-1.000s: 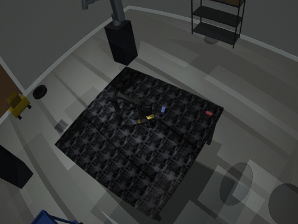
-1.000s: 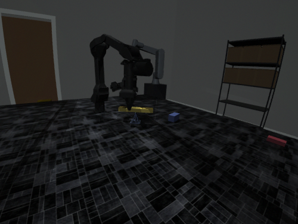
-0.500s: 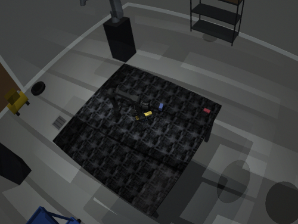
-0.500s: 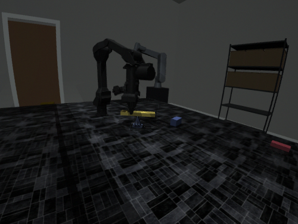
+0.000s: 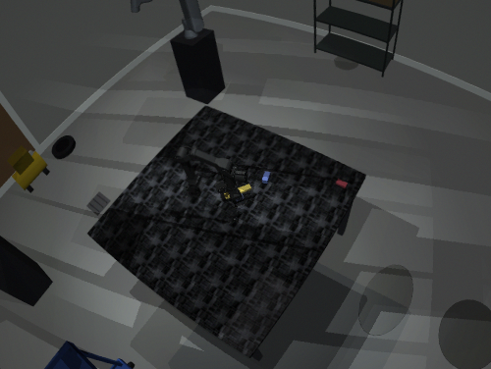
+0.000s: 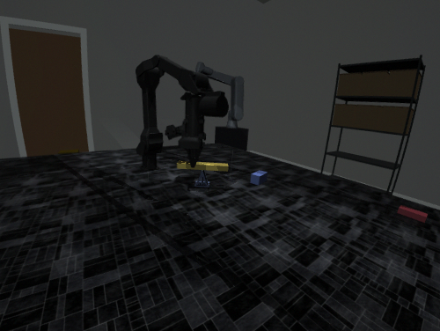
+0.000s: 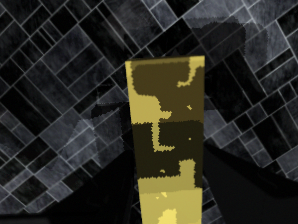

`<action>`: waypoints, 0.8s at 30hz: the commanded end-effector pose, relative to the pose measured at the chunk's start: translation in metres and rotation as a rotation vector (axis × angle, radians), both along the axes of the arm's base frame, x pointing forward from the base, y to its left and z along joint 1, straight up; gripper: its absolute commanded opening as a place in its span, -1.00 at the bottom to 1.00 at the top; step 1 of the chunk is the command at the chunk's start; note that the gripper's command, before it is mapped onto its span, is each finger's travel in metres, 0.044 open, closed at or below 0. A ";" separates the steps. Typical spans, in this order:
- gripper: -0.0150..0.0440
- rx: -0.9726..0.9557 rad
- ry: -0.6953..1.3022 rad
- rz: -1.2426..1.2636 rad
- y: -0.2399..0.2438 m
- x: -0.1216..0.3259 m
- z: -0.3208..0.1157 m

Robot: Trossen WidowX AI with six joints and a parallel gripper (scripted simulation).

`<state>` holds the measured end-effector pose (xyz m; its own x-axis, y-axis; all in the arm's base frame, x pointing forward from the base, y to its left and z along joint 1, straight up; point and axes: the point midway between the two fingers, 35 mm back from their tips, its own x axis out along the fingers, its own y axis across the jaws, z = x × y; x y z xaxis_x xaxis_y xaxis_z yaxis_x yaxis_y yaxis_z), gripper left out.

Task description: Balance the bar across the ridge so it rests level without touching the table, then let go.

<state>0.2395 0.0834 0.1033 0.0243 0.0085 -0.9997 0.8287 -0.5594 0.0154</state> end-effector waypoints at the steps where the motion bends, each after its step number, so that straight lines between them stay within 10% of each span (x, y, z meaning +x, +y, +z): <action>1: 0.14 0.000 0.000 0.000 0.000 0.000 0.000; 9: 0.14 0.000 0.000 0.000 0.000 0.000 0.000; 19: 1.00 0.000 0.000 0.000 0.000 0.000 0.000; 24: 1.00 0.000 0.000 0.000 0.001 0.002 0.019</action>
<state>0.2384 0.0830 0.1069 0.0152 0.0053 -0.9999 0.8287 -0.5596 0.0096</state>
